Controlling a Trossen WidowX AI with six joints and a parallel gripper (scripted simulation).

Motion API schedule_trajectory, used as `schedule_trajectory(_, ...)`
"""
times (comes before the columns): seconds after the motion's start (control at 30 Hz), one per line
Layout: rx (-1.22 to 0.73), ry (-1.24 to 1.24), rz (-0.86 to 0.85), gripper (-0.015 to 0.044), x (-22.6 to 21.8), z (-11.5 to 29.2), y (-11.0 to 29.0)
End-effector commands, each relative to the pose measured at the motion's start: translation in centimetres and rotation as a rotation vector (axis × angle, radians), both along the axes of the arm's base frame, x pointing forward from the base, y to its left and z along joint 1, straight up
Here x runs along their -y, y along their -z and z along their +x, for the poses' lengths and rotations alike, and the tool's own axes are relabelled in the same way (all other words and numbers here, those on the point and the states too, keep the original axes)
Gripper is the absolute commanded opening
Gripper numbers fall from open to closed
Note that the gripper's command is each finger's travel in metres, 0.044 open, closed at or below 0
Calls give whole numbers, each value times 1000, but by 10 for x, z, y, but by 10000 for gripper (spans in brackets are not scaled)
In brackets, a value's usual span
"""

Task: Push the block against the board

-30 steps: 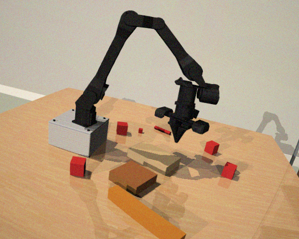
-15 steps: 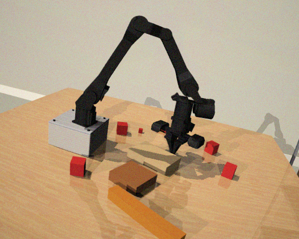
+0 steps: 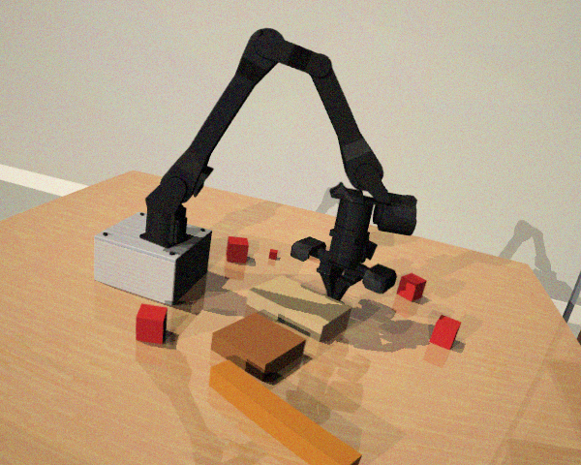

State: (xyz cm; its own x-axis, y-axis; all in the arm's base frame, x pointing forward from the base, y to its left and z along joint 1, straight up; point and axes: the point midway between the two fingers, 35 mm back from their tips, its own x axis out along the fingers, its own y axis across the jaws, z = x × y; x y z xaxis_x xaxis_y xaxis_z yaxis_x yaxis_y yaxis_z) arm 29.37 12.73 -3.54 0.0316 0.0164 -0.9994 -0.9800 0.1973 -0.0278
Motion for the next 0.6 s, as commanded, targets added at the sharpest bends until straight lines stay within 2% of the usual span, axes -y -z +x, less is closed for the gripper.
schedule_trajectory(0.0,-6,0,-6,0,10,-3,2)
schedule_trajectory(0.57,-6,0,-8,0,35,-6,2)
